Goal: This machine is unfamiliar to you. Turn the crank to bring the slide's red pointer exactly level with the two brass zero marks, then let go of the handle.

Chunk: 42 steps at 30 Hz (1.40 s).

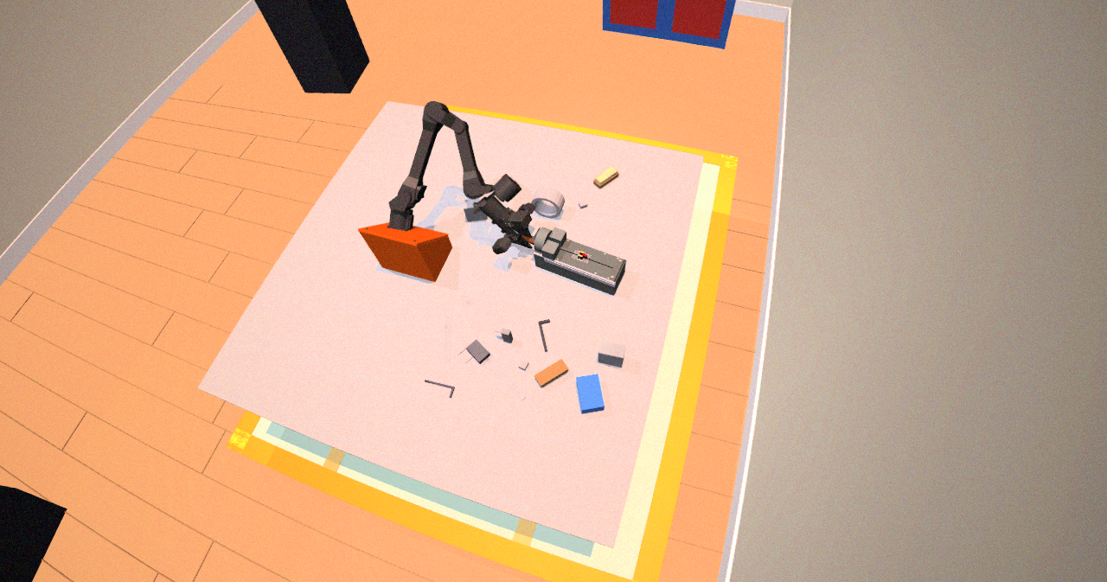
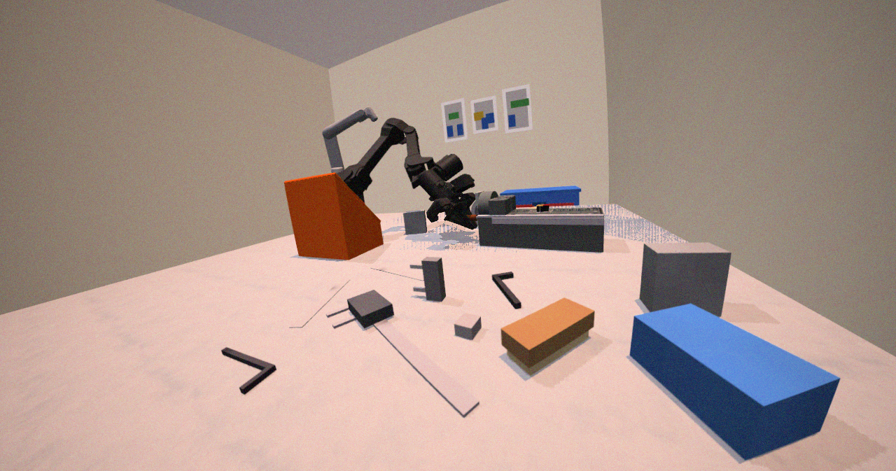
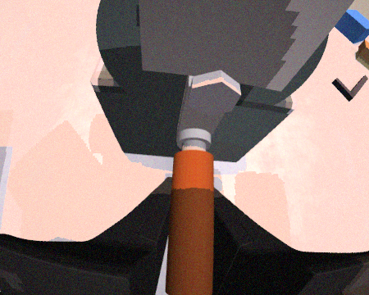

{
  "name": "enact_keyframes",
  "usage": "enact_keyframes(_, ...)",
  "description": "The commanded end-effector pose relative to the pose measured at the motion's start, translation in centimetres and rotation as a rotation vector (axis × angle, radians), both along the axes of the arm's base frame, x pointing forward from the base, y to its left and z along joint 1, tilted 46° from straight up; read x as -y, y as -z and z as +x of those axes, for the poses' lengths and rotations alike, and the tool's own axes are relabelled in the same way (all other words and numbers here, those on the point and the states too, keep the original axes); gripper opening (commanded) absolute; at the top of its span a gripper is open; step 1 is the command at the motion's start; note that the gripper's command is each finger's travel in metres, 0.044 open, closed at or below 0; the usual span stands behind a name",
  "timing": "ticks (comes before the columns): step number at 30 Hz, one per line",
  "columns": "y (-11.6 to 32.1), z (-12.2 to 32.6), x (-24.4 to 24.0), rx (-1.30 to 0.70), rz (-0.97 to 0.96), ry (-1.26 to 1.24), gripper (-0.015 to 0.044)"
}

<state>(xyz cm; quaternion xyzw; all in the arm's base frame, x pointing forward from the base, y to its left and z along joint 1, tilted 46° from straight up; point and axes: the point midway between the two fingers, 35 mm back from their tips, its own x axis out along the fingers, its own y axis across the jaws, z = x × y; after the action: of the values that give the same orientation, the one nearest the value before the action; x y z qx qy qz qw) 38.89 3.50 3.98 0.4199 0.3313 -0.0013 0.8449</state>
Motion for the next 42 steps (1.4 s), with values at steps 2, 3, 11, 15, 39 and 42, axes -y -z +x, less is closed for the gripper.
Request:
enact_keyframes(2,-0.68,0.24,-0.58,0.019,0.007,-0.016,0.0000)
enact_keyframes(3,-0.69,0.24,-0.59,0.019,0.007,-0.016,0.0000)
enact_keyframes(11,-0.76,0.25,-0.62,0.019,0.007,-0.016,0.0000)
enact_keyframes(15,-0.80,0.25,-0.64,0.019,0.007,-0.016,0.0000)
enact_keyframes(39,-1.10,0.28,-0.74,0.020,0.007,-0.016,0.0000)
enact_keyframes(42,-1.16,0.29,-0.76,0.020,0.007,-0.016,0.0000)
